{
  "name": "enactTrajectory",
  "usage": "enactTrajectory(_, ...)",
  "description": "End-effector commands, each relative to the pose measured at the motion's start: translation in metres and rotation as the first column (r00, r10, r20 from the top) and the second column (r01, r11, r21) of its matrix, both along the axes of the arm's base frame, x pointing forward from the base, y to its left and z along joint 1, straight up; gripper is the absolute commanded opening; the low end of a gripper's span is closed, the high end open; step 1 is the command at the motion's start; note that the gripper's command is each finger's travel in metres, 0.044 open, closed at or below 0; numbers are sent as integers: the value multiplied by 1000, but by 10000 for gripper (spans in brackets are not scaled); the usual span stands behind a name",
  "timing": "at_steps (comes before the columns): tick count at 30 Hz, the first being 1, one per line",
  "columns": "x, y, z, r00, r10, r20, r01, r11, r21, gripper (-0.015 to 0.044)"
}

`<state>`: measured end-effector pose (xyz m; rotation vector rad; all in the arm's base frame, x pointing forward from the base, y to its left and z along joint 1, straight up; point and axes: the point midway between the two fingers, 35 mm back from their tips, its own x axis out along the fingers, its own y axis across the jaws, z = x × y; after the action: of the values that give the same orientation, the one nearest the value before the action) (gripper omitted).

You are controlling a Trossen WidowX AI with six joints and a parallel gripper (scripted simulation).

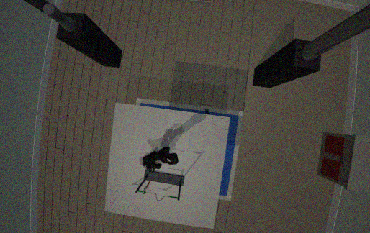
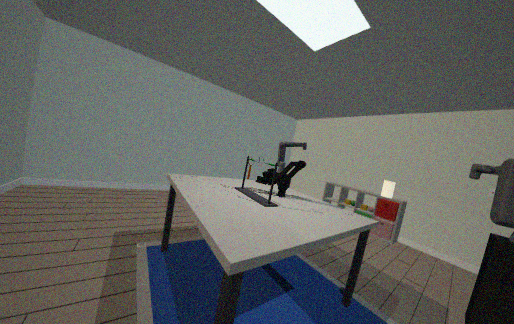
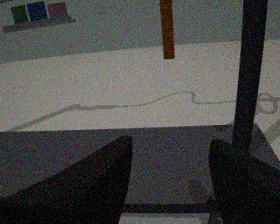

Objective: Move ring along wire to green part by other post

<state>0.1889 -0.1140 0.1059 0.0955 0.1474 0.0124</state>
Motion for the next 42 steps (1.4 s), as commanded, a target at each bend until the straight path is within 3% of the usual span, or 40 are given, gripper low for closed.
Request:
enactTrajectory(1, 3, 1, 0, 1000, 4, -8, -4, 1000, -22, 160)
enactTrajectory(15, 48, 3, 41, 999, -28, -17, 26, 994, -107, 160)
enactTrajectory(42, 79, -2, 40, 999, -28, -17, 26, 994, -110, 160)
